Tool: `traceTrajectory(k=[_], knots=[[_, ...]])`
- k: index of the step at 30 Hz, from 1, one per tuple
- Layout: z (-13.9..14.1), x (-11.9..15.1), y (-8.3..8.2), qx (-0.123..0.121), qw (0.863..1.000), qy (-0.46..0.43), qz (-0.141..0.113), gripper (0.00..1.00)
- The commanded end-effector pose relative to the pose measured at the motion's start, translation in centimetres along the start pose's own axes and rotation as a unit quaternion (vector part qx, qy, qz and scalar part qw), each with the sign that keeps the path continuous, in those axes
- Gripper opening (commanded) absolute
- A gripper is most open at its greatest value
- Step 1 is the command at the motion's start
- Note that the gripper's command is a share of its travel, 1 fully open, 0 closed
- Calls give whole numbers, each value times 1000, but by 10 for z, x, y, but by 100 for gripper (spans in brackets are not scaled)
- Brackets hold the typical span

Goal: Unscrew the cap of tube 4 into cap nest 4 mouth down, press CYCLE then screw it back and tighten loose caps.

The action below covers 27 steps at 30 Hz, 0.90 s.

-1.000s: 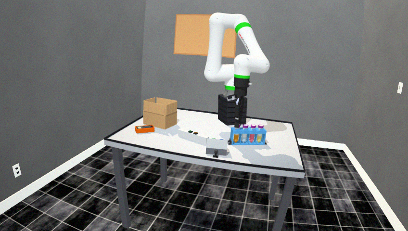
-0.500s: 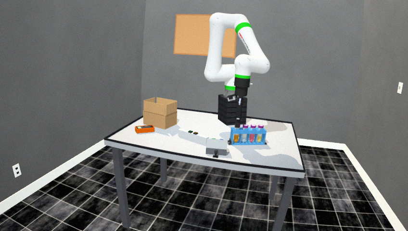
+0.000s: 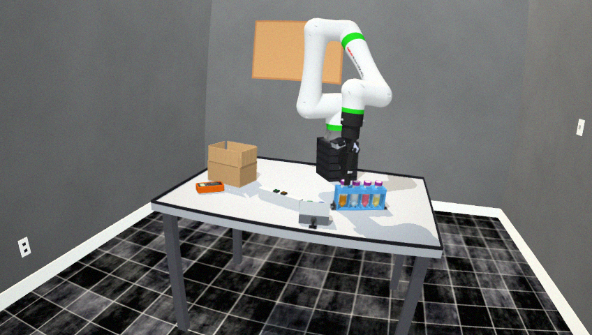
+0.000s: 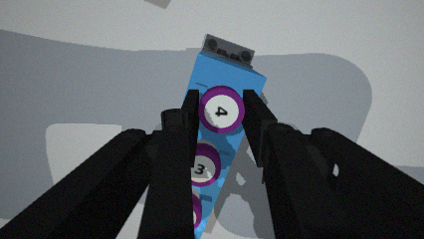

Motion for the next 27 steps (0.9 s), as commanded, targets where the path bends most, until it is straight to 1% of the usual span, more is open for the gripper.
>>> traceTrajectory(k=[1, 7, 8, 20, 22, 23, 26, 27], knots=[[0, -1, -1, -3, 995, -99, -15, 30], [0, -1, -1, -3, 995, -99, -15, 30], [0, -1, -1, -3, 995, -99, -15, 41], [-1, -1, -1, -3, 995, -99, -15, 41], [0, -1, -1, -2, 1000, -16, -15, 41], [0, -1, -1, -2, 1000, 26, -15, 41], [0, -1, -1, -1, 997, 80, -16, 41], [0, -1, -1, -1, 997, 80, -16, 41]])
Point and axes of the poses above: the point where the finger pads meet when closed, its own y axis out along the fingers, its own z axis across the jaws, x = y × z, the point moved 1 cm from there along -y, back along the fingers, and after that the axes turned 7 degrees about -y, right-handed, at the moved point
